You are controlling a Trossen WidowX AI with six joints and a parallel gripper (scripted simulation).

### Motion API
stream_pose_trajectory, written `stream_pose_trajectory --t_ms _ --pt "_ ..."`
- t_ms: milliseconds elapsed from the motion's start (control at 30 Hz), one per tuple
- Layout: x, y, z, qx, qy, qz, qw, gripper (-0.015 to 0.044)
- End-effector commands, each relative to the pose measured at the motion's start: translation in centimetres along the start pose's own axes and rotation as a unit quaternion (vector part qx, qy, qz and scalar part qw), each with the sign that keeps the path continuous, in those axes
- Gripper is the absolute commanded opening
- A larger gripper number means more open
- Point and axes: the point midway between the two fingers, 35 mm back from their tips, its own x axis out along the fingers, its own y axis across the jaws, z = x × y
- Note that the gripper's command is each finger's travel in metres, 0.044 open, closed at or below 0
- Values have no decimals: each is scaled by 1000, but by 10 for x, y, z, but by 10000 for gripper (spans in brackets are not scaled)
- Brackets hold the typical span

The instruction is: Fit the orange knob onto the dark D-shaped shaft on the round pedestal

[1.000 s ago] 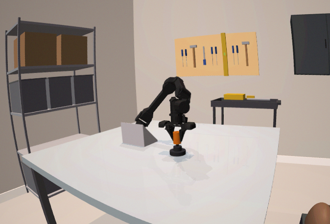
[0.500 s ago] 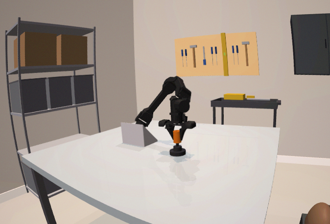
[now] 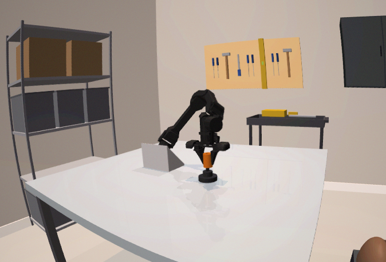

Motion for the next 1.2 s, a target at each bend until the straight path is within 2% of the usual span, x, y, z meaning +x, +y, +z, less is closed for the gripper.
stream_pose_trajectory --t_ms 0,1167 --pt "-2 -3 0 -6 3 -3 1000 0" --pt "3 4 2 -6 3 -3 1000 0"
